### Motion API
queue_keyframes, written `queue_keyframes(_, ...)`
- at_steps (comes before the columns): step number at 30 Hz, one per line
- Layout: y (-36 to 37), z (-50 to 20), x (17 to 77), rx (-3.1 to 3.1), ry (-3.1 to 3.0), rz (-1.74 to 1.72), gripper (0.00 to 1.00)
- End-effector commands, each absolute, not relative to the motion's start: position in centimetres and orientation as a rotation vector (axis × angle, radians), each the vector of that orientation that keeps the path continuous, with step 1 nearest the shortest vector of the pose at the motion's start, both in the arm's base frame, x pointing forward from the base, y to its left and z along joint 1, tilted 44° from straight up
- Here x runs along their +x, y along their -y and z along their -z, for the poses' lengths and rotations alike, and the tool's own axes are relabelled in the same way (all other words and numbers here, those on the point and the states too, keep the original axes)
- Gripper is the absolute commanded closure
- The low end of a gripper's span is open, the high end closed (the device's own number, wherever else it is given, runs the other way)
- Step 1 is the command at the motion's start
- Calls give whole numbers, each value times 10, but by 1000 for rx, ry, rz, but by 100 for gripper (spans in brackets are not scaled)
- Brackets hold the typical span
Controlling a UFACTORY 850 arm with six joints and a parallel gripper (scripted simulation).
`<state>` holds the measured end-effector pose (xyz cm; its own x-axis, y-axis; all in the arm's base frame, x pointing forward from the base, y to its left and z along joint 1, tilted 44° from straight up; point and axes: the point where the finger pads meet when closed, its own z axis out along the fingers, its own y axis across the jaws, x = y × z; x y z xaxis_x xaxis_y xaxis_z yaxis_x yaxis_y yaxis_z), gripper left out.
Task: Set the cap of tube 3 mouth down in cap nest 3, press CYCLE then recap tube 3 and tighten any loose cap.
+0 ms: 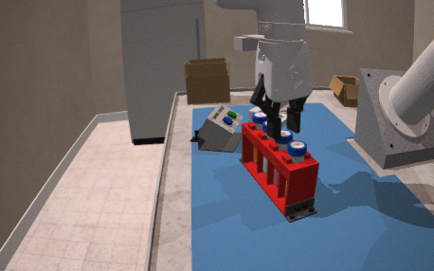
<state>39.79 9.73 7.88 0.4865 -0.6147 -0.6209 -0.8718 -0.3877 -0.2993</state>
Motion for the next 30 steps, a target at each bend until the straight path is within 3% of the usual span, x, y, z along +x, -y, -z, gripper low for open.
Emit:
queue_keyframes(1, -98, -78, 399, -2133, -1220, -554, 54)
queue_keyframes(28, -104, -71, 398, -2133, -1220, -554, 54)
queue_keyframes(29, -104, -71, 398, -2133, -1220, -554, 100)
queue_keyframes(30, -104, -71, 398, -2133, -1220, -554, 100)
